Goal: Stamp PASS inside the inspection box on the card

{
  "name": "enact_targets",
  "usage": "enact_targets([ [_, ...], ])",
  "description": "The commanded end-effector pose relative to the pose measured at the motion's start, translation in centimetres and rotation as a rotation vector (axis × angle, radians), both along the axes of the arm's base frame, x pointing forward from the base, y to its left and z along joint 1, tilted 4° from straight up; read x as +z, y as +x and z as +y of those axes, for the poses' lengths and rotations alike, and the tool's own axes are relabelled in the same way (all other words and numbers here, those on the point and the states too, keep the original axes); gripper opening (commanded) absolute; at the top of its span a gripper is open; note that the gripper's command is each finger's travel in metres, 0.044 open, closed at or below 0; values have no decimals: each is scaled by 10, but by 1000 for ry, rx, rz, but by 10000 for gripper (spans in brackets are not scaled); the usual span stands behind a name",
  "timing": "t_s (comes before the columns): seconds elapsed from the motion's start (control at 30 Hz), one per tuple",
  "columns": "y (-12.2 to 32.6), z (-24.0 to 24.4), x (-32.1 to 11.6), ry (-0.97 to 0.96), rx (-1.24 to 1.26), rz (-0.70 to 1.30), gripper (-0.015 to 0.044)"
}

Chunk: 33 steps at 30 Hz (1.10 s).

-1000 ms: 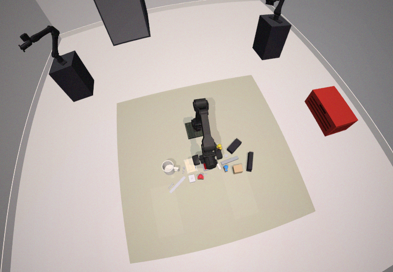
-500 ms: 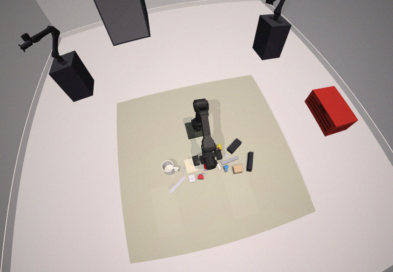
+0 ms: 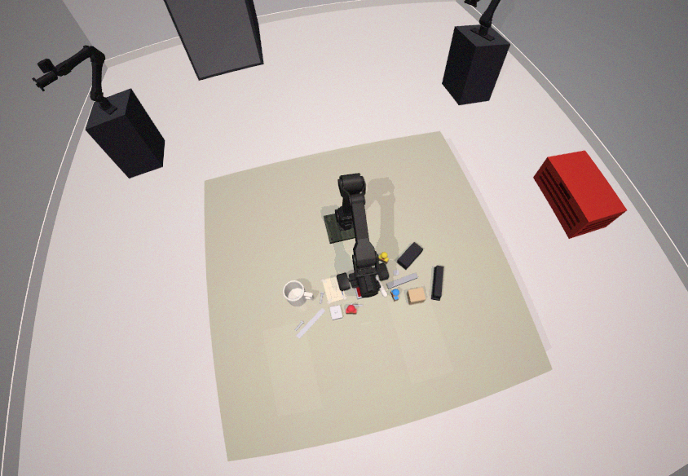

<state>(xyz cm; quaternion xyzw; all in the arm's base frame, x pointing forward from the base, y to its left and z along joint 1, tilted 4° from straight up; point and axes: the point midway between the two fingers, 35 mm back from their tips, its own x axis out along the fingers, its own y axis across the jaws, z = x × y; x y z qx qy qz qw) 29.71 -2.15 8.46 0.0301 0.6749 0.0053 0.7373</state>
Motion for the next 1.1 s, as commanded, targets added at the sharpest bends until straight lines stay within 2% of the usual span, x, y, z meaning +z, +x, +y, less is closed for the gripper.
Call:
enact_targets([
  [0.0, 0, 0, -3, 0, -5, 0, 0],
  [1.07, 0, 0, -7, -1, 0, -1, 0],
])
